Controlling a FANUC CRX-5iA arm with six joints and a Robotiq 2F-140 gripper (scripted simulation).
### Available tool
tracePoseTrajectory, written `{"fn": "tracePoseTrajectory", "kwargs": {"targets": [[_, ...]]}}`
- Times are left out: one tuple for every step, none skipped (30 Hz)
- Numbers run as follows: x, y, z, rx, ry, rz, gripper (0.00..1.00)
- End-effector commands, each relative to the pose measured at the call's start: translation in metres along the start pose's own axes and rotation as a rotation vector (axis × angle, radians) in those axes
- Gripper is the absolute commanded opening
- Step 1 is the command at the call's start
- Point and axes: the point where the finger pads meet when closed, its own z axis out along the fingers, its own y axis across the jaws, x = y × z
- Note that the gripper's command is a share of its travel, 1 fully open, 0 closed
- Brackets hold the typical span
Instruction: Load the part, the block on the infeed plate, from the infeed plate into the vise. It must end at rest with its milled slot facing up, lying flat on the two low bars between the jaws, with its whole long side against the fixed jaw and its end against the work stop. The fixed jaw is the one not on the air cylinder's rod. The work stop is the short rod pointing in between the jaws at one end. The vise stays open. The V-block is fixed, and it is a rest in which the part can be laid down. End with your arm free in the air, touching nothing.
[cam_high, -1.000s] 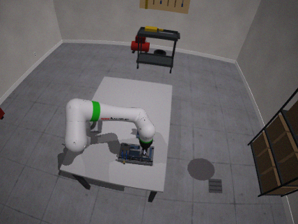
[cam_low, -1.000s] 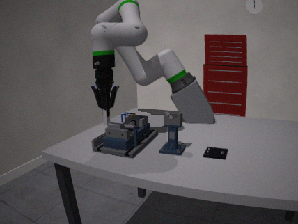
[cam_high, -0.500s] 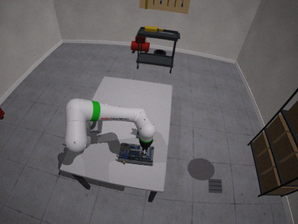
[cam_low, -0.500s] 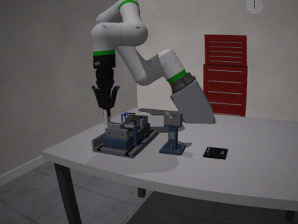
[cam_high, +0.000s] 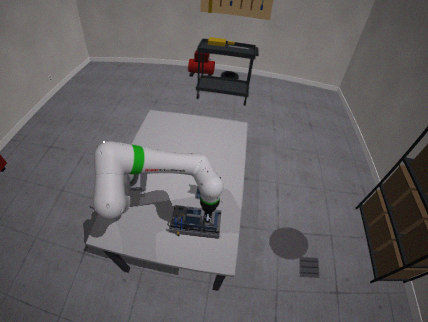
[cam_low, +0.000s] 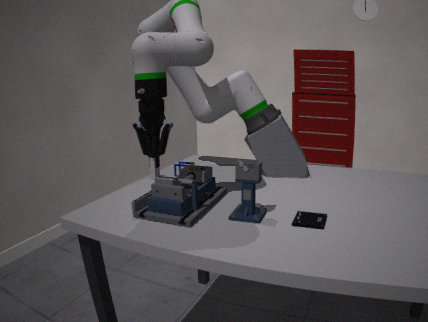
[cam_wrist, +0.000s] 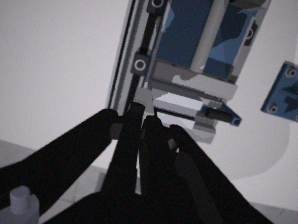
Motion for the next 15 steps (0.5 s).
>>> {"fn": "tracePoseTrajectory", "kwargs": {"targets": [[-0.0002, 0.0004, -0.0002, 0.000, 0.000, 0.000, 0.00], [-0.0002, 0.0004, -0.0002, 0.000, 0.000, 0.000, 0.00], [-0.0002, 0.0007, -0.0002, 0.000, 0.000, 0.000, 0.00], [-0.0002, 0.0010, -0.0002, 0.000, 0.000, 0.000, 0.00], [-0.0002, 0.0013, -0.0002, 0.000, 0.000, 0.000, 0.00], [-0.0002, 0.0016, -0.0002, 0.000, 0.000, 0.000, 0.00], [-0.0002, 0.0019, -0.0002, 0.000, 0.000, 0.000, 0.00], [-0.0002, 0.0022, -0.0002, 0.000, 0.000, 0.000, 0.00], [-0.0002, 0.0024, -0.0002, 0.000, 0.000, 0.000, 0.00], [-0.0002, 0.0027, -0.0002, 0.000, 0.000, 0.000, 0.00], [-0.0002, 0.0030, -0.0002, 0.000, 0.000, 0.000, 0.00], [-0.0002, 0.0034, -0.0002, 0.000, 0.000, 0.000, 0.00], [-0.0002, 0.0037, -0.0002, 0.000, 0.000, 0.000, 0.00], [-0.0002, 0.0040, -0.0002, 0.000, 0.000, 0.000, 0.00], [-0.0002, 0.0043, -0.0002, 0.000, 0.000, 0.000, 0.00]]}}
